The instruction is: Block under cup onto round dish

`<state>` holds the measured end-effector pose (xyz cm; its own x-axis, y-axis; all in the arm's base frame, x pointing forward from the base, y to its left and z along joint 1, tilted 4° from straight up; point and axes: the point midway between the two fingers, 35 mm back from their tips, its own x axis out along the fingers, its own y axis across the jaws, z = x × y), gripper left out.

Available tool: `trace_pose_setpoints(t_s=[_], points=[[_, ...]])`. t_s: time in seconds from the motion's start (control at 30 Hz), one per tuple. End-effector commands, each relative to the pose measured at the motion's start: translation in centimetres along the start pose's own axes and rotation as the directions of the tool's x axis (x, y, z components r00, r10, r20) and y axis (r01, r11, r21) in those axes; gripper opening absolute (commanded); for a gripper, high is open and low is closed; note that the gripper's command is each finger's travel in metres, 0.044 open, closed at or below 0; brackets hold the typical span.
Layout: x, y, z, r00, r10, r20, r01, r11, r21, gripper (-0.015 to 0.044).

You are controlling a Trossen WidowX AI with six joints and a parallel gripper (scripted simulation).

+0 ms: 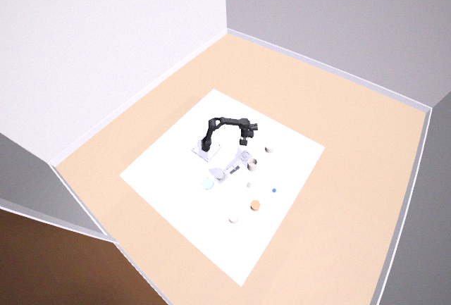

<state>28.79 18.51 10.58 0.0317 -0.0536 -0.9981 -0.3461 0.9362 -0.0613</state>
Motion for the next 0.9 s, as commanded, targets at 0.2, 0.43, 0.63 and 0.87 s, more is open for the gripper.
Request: trace_pose_setpoints(t_s=[0.2, 0.43, 0.63, 0.87], points=[[1.6, 2.9, -2.0, 1.000, 0.009, 0.012, -0.009, 1.000, 0.004, 0.0000], [3.7, 2.9, -1.9, 1.000, 0.009, 0.012, -0.009, 1.000, 0.005, 0.0000], [5.5, 2.9, -1.9, 1.000, 0.009, 0.012, -0.009, 1.000, 0.004, 0.0000], [6.0, 2.9, -1.9, 1.000, 0.008, 0.012, -0.009, 1.000, 0.004, 0.0000]])
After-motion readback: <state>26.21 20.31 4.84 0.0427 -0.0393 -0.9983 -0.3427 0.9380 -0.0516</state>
